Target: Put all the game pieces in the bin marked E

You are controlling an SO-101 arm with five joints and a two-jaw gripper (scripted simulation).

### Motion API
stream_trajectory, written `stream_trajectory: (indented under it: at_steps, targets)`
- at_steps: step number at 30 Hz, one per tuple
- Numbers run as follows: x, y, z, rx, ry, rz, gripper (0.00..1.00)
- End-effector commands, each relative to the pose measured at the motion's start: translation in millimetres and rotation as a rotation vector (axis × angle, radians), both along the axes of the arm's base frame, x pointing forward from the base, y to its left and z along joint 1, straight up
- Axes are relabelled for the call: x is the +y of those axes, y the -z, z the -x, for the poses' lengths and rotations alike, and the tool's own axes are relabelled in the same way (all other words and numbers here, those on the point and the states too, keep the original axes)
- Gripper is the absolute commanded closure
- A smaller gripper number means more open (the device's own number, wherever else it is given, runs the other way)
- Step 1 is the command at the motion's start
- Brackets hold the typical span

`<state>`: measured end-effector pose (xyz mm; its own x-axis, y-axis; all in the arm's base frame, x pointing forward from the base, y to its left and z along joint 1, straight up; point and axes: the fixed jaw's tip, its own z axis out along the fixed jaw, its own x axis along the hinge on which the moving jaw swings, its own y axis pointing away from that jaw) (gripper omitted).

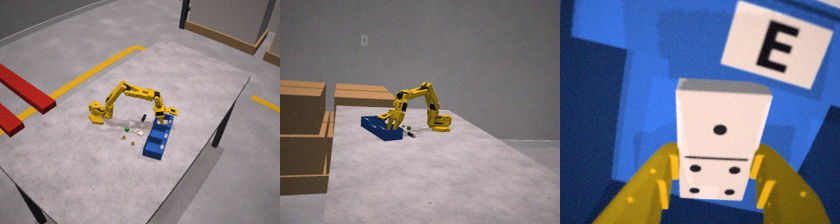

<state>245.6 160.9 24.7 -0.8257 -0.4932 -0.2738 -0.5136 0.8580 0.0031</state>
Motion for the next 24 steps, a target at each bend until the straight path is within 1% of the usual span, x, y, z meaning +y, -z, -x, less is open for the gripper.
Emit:
stream_trajectory:
  at_steps: [1,4,9,13,24]
  targets:
    - [5.2,-13.0,-4.6,-0.054,-0.017,-0.031,0.9]
    - [5.2,-13.0,-4.6,-0.054,-0.017,-0.031,0.88]
    - [5.2,-13.0,-4.6,-0.055,-0.017,-0.031,0.82]
    - [5.2,-13.0,-4.6,-0.055,-0.017,-0.031,0.78]
    - [5.2,-13.4,-4.5,-0.054,-0.017,-0.031,0.77]
